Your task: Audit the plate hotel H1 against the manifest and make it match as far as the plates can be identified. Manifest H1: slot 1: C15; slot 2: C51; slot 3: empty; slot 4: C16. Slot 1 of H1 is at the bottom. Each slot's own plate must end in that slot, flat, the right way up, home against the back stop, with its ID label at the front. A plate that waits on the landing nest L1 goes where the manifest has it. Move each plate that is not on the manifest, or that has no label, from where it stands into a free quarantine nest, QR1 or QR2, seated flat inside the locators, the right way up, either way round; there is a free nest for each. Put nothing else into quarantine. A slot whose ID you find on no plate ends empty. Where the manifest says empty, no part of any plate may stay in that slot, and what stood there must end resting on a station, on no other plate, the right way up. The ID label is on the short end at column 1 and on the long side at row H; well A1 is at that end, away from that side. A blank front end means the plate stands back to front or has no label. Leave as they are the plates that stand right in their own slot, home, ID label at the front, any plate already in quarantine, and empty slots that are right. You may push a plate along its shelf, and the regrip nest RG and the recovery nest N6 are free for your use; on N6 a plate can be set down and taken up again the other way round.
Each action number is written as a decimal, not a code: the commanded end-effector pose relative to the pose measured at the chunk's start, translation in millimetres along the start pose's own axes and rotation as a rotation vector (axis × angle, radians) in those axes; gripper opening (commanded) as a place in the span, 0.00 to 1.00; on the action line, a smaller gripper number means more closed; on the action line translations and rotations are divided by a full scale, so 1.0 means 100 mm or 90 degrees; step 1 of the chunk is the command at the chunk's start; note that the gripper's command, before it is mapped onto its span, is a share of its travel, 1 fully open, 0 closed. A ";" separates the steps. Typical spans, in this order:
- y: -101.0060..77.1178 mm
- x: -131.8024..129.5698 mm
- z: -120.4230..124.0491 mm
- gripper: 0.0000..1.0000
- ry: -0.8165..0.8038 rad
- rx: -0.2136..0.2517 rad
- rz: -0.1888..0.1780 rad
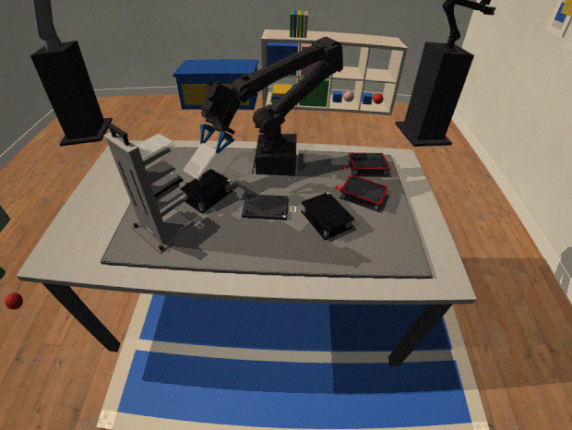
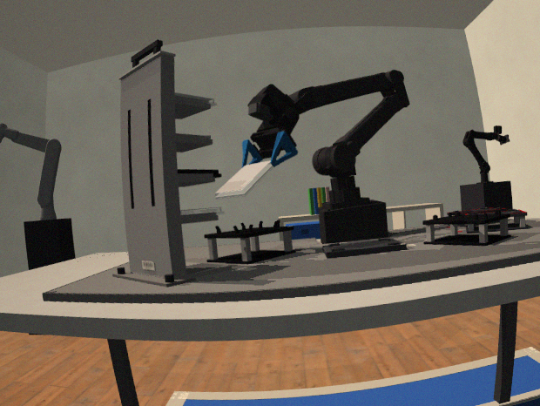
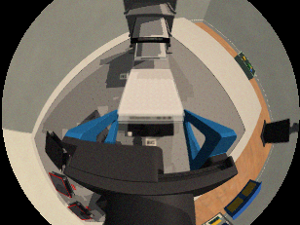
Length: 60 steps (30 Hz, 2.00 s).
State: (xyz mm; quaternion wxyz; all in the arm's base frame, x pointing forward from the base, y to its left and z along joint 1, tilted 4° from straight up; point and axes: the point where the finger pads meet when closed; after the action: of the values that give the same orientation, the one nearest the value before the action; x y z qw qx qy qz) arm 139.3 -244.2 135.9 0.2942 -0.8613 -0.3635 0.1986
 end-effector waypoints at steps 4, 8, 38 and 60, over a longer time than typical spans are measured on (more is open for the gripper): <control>0.02 -0.01 -0.08 0.86 -0.009 -0.015 0.002; 0.03 -0.01 -0.08 0.86 -0.009 -0.016 0.002; 0.12 0.00 0.02 0.86 -0.006 -0.015 0.002; 0.19 0.02 0.10 0.86 -0.005 -0.015 0.002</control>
State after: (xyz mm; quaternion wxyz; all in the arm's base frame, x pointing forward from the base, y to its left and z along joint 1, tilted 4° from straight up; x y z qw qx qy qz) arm 140.5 -246.2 111.2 0.2922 -0.8617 -0.3641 0.1990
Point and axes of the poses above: the point where the finger pads meet when closed, its own y axis out along the fingers, its own x axis across the jaws, z = x × y, and after that the axes turned 9 degrees about -y, right-handed
